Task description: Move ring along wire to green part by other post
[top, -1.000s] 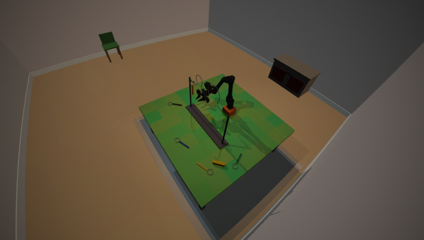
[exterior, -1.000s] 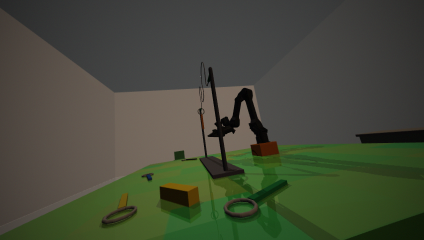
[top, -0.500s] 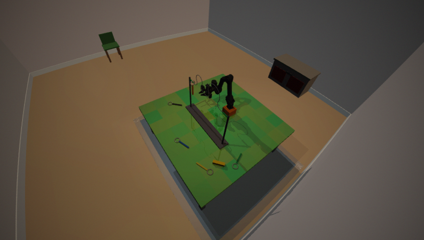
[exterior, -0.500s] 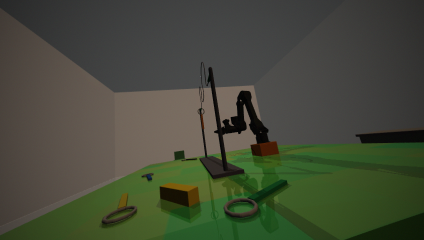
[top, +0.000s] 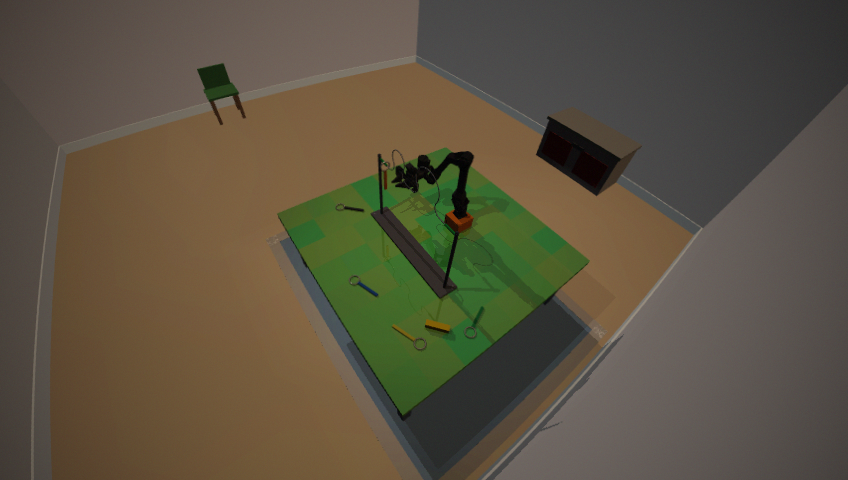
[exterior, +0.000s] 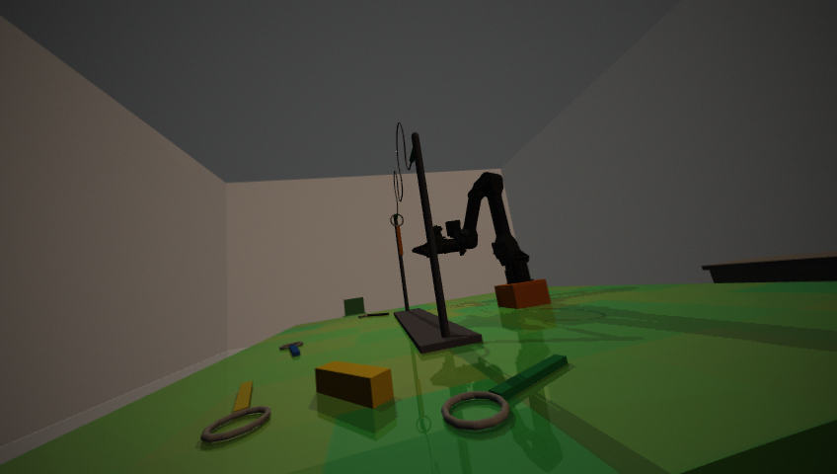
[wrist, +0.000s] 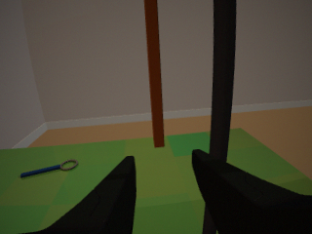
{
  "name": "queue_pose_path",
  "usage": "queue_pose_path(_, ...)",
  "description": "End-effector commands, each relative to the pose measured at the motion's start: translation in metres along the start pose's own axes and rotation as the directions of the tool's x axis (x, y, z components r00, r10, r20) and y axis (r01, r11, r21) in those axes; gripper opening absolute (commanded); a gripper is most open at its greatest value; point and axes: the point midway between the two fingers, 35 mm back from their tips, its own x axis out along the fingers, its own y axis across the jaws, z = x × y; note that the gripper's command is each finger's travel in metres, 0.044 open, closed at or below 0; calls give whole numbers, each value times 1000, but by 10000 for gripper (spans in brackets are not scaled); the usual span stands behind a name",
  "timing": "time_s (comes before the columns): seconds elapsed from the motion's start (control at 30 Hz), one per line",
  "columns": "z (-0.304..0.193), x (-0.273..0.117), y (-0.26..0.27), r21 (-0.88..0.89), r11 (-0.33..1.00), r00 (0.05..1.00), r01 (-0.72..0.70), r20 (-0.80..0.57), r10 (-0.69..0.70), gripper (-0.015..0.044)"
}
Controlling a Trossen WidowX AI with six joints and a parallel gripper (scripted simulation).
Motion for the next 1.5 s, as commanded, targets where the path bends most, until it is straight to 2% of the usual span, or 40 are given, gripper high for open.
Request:
queue_pose_path(0.0, 5, 4, 0, 1, 1000, 1000, 5, 0, -5, 160)
queue_pose_path(1.47, 7, 71, -1, 1, 1000, 1000, 5, 6, -5, 160)
